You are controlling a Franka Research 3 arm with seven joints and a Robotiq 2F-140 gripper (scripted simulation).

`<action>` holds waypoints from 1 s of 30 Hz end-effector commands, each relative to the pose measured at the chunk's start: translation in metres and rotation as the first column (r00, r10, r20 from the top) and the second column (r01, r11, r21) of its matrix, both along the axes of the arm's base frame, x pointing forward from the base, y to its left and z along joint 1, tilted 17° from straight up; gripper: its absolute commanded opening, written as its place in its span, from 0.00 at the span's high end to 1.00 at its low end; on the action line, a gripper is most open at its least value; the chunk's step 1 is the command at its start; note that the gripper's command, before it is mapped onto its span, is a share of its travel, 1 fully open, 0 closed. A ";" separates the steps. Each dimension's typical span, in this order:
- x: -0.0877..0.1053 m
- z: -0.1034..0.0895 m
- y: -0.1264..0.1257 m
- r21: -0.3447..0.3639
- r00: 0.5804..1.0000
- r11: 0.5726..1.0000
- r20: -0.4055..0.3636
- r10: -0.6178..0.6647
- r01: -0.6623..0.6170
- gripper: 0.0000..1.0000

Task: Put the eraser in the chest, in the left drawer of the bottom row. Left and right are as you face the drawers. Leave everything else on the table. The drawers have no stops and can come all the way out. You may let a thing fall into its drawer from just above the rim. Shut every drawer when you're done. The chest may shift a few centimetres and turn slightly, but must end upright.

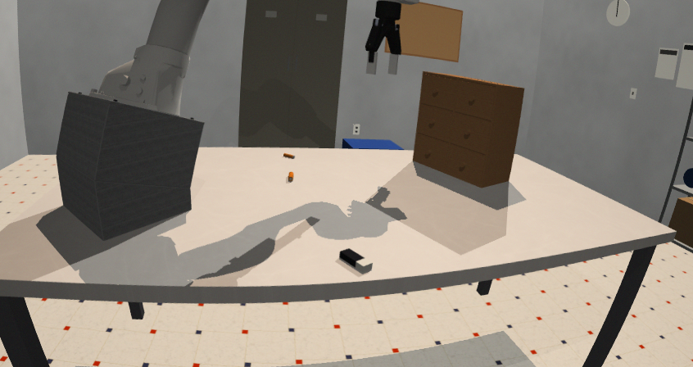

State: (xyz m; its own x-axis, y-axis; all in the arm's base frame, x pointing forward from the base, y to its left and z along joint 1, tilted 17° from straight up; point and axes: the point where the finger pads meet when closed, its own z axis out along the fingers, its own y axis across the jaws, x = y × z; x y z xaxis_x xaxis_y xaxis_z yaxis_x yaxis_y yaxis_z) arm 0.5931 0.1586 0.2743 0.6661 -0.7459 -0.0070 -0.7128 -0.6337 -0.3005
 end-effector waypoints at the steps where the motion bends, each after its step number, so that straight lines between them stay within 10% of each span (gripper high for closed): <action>1: 0.001 -0.003 0.001 0.025 0.987 0.987 -0.030 -0.157 0.158 0.00; 30: 0.000 -0.018 0.002 0.084 0.847 0.846 -0.137 -0.514 0.527 0.00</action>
State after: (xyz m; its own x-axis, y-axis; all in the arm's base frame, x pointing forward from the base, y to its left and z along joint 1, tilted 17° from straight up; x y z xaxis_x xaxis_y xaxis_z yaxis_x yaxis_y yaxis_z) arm 0.5922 0.1600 0.2588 0.3120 -0.9409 -0.1318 -0.9243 -0.2685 -0.2712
